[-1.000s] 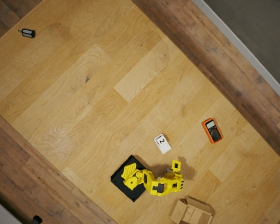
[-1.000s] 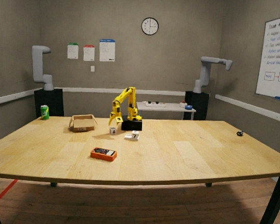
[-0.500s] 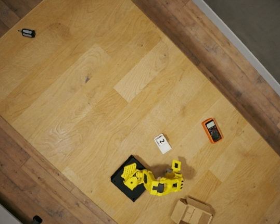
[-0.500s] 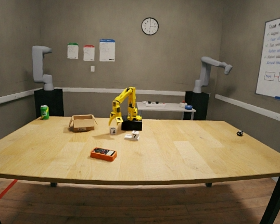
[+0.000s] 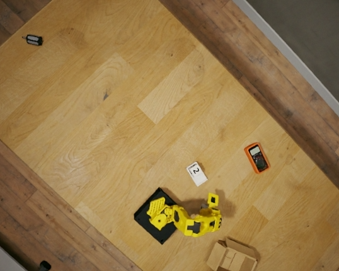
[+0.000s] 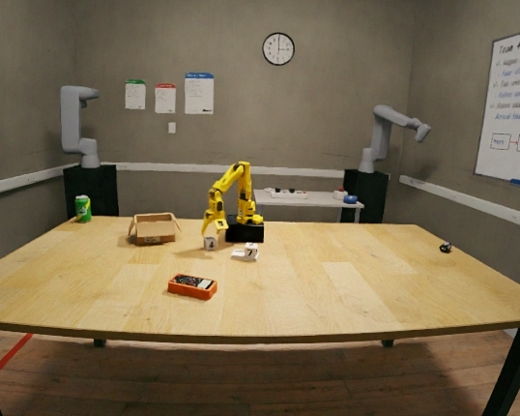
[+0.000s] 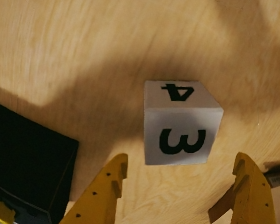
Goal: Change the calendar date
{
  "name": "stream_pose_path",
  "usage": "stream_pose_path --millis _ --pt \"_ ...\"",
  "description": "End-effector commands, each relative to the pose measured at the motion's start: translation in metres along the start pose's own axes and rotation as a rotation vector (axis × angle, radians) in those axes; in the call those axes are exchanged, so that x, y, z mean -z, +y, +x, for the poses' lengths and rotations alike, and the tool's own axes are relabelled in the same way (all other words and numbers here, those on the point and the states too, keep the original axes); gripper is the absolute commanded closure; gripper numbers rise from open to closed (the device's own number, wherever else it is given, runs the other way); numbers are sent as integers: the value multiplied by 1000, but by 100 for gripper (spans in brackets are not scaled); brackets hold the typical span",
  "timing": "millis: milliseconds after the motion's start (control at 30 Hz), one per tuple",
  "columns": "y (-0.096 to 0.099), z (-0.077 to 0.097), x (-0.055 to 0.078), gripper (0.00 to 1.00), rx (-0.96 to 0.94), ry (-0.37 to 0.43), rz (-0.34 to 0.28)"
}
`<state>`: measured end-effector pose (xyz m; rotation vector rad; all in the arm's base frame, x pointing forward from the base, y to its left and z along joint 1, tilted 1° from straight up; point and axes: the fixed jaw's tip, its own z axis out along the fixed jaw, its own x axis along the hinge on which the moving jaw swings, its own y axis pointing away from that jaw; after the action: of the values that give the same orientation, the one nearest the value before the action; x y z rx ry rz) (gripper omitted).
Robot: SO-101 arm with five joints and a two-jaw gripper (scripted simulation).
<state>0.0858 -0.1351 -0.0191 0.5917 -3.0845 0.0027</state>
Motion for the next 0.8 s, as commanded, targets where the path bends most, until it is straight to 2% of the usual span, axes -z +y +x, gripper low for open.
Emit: stream_pose_path --millis 0,467,767 --pt "2 -2 -4 65 -2 0 -8" --pt "2 -2 -26 65 -2 0 -8" --pt "3 -1 -33 65 -2 0 -8"
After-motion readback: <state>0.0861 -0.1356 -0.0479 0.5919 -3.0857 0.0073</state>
